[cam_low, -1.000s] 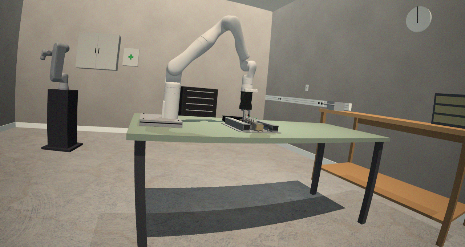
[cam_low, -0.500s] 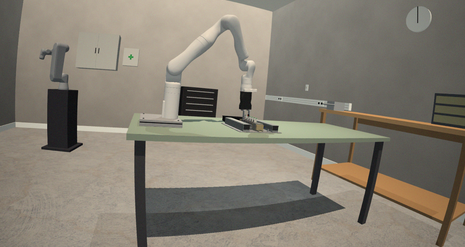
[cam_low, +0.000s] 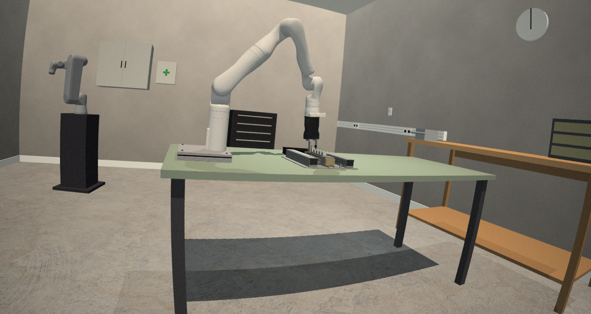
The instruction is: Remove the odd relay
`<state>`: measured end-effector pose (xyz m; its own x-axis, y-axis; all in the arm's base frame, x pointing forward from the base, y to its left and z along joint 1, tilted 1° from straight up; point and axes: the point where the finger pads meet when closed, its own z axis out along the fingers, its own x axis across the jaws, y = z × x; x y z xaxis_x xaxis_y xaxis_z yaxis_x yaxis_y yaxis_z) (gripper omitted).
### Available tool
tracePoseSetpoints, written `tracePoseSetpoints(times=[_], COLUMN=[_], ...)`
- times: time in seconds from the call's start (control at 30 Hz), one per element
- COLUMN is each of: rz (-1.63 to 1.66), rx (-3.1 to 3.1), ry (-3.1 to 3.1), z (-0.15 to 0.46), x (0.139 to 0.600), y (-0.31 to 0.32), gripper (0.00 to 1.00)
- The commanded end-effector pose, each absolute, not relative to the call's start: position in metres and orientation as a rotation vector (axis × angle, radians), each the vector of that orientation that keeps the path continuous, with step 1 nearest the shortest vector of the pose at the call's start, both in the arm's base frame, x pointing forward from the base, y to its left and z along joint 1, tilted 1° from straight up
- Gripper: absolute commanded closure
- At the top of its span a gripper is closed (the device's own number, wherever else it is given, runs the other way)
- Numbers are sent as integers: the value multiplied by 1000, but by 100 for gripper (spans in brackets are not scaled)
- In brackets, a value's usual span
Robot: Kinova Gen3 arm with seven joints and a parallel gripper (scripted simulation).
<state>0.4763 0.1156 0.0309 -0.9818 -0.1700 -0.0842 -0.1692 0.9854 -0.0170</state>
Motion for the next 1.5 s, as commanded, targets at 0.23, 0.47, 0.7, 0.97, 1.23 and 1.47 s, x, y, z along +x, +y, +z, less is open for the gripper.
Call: tracePoseSetpoints(times=[0.23, 0.47, 0.7, 0.97, 1.23, 1.47], rz=[-13, -11, -10, -13, -14, -16], rx=[-260, -258, -258, -259, -260, -261], ry=[3034, 3016, 3011, 3030, 3039, 3050], z=[32, 32, 32, 32, 32, 32], x=[477, 476, 476, 477, 477, 477], y=[116, 116, 116, 116, 116, 116], gripper=[100, 100, 100, 100, 100, 100])
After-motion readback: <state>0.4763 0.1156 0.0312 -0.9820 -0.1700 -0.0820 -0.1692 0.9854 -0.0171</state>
